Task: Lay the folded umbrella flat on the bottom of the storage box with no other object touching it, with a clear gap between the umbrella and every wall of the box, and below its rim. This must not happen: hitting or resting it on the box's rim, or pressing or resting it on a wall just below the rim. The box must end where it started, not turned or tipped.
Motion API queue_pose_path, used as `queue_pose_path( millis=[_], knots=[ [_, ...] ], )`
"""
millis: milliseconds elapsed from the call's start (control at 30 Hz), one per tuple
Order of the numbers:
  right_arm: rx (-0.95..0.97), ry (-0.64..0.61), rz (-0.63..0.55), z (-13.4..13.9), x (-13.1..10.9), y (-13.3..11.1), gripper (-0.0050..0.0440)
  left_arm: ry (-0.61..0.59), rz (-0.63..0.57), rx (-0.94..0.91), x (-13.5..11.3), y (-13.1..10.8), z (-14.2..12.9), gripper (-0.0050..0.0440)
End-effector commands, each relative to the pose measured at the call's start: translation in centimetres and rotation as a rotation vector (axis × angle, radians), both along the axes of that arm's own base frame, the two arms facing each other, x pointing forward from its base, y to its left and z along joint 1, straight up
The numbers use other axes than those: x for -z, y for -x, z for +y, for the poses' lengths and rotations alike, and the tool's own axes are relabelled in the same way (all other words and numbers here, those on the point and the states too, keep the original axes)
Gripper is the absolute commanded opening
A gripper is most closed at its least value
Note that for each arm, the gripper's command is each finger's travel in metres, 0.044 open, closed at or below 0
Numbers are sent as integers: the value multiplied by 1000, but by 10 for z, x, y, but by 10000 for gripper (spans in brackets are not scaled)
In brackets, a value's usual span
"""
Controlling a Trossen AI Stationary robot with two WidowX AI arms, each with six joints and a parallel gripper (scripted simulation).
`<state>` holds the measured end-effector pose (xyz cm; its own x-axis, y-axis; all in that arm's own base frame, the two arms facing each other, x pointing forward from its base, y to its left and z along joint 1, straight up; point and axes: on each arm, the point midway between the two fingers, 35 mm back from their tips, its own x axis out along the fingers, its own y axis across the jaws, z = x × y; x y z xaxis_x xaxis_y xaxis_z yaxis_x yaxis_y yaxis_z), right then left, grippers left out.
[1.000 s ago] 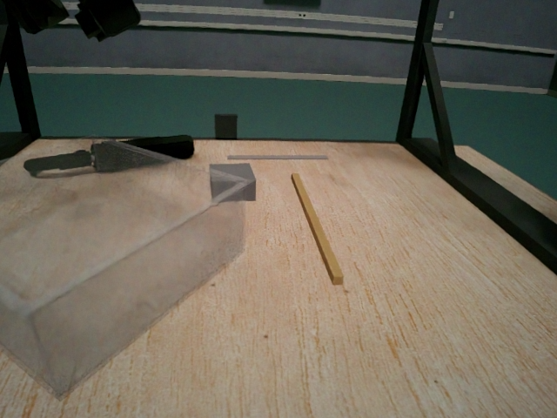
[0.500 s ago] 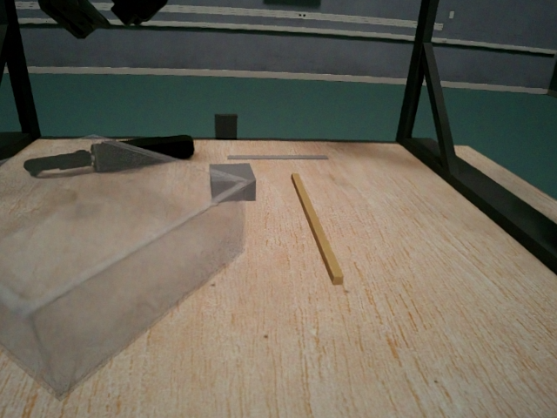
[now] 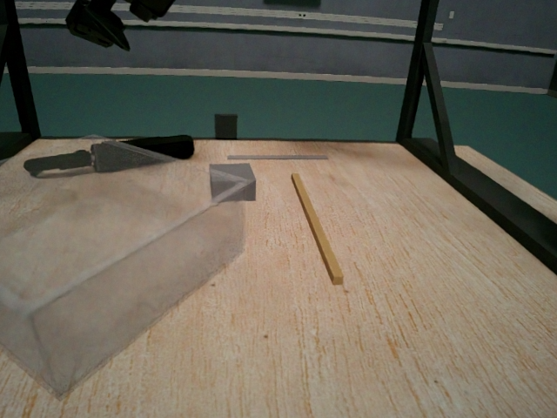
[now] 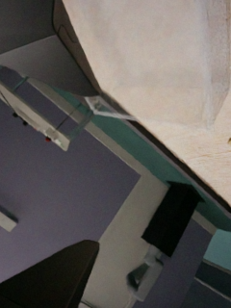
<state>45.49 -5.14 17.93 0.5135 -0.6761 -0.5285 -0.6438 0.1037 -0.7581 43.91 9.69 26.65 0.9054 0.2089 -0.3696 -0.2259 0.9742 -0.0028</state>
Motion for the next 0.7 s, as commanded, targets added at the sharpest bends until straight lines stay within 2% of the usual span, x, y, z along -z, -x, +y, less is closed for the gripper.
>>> queue_pose_path(
  millis=[0, 167, 367, 433, 500, 667],
  knots=[
    [45, -123, -7, 15, 2, 4, 440, 4, 10, -27, -5, -12, 13, 400],
    [94, -269, 15, 34, 19, 17, 440, 13, 48, -48, 5, -21, 25, 400],
    [200, -493, 85, 63, 43, 57, 440, 24, 92, -74, 17, -32, 40, 400],
    [200, -493, 85, 63, 43, 57, 440, 24, 92, -74, 17, -32, 40, 400],
    [259, -600, 107, 76, 58, 75, 440, 29, 108, -82, 22, -35, 45, 400],
    [352, -822, 76, 105, 79, 93, 440, 36, 133, -97, 30, -40, 54, 400]
  ],
)
